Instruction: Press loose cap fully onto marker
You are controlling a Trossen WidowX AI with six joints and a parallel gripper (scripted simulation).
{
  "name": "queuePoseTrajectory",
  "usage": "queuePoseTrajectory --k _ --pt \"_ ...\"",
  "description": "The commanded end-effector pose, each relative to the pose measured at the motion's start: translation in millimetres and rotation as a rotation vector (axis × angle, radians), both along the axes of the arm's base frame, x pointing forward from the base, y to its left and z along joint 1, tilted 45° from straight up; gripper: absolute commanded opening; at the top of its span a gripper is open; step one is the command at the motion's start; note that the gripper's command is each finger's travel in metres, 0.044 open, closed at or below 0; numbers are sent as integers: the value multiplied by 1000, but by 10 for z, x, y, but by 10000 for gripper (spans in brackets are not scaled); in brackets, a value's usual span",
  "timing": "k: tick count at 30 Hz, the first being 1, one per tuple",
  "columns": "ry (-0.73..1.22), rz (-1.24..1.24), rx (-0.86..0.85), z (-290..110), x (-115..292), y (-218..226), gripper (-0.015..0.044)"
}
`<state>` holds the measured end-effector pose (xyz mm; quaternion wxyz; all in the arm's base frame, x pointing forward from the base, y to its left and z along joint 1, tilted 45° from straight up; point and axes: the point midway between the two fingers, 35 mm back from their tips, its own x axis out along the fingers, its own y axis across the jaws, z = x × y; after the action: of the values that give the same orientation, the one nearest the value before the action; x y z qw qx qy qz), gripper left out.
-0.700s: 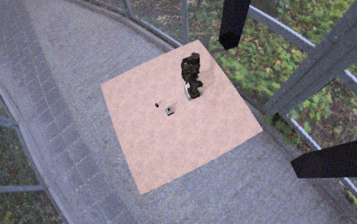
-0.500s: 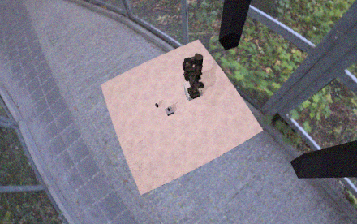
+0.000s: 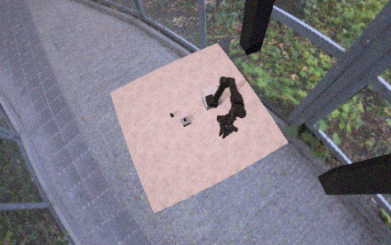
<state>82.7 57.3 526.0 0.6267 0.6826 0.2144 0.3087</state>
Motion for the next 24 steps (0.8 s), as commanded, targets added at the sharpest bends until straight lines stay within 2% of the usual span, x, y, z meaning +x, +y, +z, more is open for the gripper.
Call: queuePoseTrajectory --k 1,6,10,14,19,24 --pt "32 -49 -233 -261 368 502 237" --pt "100 -68 -529 -729 992 977 237" --pt "201 -56 -719 -1223 1537 1143 237" --pt "345 -45 -836 -1775 2035 1088 237" --pt "449 -10 -907 -2196 2351 977 237" --pt "611 88 -984 -2894 2772 654 237"
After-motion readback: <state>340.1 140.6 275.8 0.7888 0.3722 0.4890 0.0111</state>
